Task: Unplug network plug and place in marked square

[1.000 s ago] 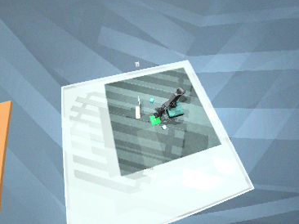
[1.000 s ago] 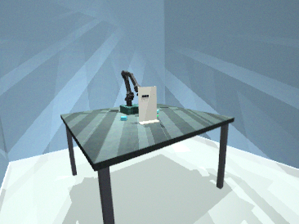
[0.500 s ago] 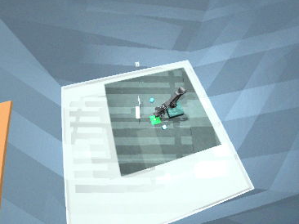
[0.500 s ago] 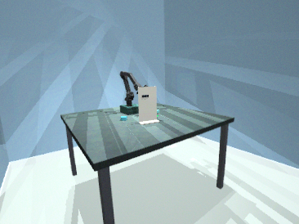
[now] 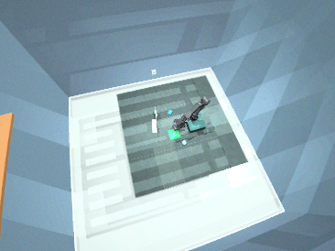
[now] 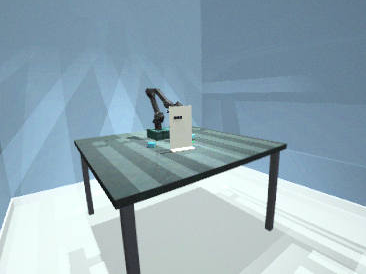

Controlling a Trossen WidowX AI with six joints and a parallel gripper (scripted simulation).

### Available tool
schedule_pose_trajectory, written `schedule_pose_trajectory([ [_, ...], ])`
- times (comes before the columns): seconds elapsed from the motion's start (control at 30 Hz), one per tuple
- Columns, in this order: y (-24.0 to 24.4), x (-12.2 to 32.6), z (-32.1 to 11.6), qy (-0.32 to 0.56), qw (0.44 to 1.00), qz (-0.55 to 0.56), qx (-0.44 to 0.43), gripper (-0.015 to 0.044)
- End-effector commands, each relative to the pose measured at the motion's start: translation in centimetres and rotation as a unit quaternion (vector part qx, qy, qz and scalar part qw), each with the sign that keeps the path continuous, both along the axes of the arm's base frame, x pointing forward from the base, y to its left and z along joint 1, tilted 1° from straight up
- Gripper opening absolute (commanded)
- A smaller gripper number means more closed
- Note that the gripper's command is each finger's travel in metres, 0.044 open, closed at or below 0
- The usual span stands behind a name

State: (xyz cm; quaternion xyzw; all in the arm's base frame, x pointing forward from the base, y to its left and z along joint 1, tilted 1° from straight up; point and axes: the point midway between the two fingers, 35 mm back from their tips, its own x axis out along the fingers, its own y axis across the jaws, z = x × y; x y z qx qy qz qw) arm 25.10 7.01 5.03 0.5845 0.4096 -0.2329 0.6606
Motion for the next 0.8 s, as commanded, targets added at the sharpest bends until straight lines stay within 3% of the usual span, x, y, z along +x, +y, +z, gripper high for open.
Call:
schedule_pose_trajectory([
  [0.0,0.1,0.3,1.2,-0.011,1.0,0.003,0.003,0.0156],
  [0.77,-0.2,-0.6,3.2,0.0,1.0,0.0,0.0,0.0156],
])
